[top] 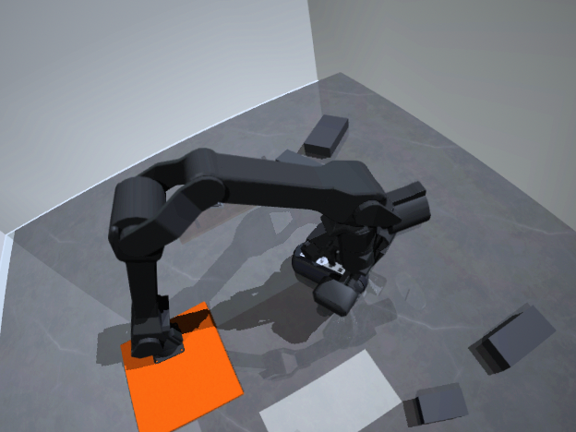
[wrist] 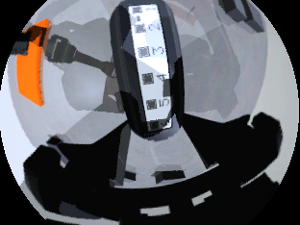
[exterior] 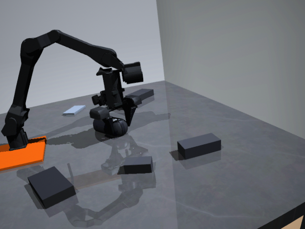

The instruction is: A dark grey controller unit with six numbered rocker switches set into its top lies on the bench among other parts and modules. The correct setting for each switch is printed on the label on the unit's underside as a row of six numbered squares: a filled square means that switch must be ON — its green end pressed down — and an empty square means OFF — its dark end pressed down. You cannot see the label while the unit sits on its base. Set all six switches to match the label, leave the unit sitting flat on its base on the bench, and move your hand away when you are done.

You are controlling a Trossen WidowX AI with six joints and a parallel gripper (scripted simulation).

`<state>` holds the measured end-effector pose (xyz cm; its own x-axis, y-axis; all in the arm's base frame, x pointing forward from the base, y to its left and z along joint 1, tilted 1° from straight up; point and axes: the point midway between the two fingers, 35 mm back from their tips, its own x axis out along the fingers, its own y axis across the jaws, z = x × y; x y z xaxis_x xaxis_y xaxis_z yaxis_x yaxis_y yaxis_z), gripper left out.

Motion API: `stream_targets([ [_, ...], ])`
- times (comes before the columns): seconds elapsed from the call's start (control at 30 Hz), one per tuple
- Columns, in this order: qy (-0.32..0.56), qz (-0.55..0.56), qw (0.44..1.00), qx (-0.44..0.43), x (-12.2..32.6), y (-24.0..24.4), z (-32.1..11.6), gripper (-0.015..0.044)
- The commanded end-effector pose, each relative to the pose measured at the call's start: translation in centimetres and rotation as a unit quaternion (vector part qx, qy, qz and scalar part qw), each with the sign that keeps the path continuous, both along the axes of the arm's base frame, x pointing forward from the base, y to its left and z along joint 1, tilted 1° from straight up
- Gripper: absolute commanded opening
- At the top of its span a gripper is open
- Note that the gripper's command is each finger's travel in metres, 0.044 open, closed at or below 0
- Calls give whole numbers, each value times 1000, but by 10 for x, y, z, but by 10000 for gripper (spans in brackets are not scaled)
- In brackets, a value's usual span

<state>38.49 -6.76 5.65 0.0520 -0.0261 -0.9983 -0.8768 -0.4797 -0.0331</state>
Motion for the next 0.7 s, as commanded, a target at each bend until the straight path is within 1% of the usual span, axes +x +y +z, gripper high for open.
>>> stream_targets([
  [0.0,6,4,1000,5,-3,3,-5,337],
  [0.27,2,2,1000,2,-1,1,-2,338],
  [0.4,0,0,1000,0,0,0,-2,440],
  [0.67,0,0,1000,0,0,0,-2,440],
])
